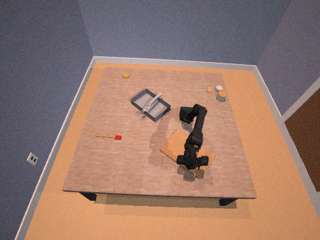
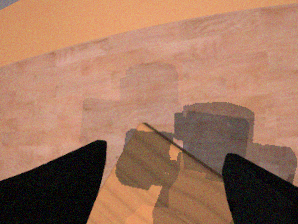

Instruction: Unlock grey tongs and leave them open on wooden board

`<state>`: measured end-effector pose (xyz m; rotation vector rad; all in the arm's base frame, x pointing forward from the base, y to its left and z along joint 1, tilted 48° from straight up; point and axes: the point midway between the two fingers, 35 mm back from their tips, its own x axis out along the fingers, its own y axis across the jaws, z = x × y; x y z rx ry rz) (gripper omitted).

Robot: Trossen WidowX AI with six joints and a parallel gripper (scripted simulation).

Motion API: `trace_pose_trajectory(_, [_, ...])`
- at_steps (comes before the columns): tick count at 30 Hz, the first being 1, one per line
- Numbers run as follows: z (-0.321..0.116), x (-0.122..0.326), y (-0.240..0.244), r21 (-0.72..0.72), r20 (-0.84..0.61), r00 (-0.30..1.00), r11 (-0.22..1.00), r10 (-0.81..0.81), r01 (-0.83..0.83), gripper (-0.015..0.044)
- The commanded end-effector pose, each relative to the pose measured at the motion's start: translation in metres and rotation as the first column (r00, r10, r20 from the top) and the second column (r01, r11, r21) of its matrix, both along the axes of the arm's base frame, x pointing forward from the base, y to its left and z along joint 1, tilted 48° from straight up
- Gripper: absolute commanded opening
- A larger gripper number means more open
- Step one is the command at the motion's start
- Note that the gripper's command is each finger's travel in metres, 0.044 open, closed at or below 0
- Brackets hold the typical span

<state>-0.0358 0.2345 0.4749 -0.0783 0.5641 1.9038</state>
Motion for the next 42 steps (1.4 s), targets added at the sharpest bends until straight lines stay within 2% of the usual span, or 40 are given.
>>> trace_pose_trajectory(1, [-0.028,0.053,0.031,-0.036,0.069,0.987,0.989,-0.142,0.145,0.0260])
trace_pose_trajectory(6, [-0.070,0.126,0.050,-0.083,0.164,0.948,0.954,-0.273,0.289,0.0260])
trace_pose_trajectory(12, [-0.127,0.215,0.042,-0.136,0.280,0.883,0.895,-0.377,0.425,0.0260])
trace_pose_trajectory(17, [-0.176,0.278,0.015,-0.187,0.353,0.833,0.840,-0.426,0.509,0.0260])
trace_pose_trajectory(24, [-0.251,0.349,-0.054,-0.263,0.412,0.771,0.747,-0.486,0.611,0.0260])
trace_pose_trajectory(33, [-0.348,0.384,-0.171,-0.346,0.450,0.711,0.629,-0.540,0.696,0.0260])
trace_pose_trajectory(42, [-0.434,0.352,-0.279,-0.396,0.455,0.661,0.529,-0.597,0.750,0.0260])
